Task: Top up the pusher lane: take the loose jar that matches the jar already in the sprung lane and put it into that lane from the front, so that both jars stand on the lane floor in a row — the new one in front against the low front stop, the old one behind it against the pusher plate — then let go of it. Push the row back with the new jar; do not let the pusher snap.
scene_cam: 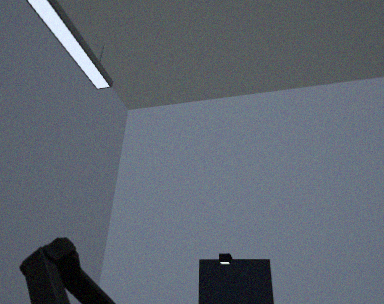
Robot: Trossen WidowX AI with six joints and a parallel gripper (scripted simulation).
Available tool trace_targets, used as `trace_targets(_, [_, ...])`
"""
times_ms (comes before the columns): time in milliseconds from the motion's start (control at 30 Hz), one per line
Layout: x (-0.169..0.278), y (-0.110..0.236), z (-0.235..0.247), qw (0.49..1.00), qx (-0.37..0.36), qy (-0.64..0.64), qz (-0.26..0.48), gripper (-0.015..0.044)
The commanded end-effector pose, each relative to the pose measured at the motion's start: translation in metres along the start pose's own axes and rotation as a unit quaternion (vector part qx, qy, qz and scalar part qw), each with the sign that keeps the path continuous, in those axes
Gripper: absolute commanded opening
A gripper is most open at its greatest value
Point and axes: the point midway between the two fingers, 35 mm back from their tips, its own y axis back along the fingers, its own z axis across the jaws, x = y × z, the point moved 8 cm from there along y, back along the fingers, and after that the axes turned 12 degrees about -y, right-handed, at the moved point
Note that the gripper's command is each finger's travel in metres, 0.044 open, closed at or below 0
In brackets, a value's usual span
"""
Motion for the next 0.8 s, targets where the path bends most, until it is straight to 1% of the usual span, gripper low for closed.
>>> trace_targets(0, [-0.0013, -0.0004, -0.0013, 1.0, 0.003, -0.006, -0.005, 0.0])
trace_targets(767, [0.0025, -0.0005, -0.002, 1.0, 0.003, -0.006, -0.005, 0.0])
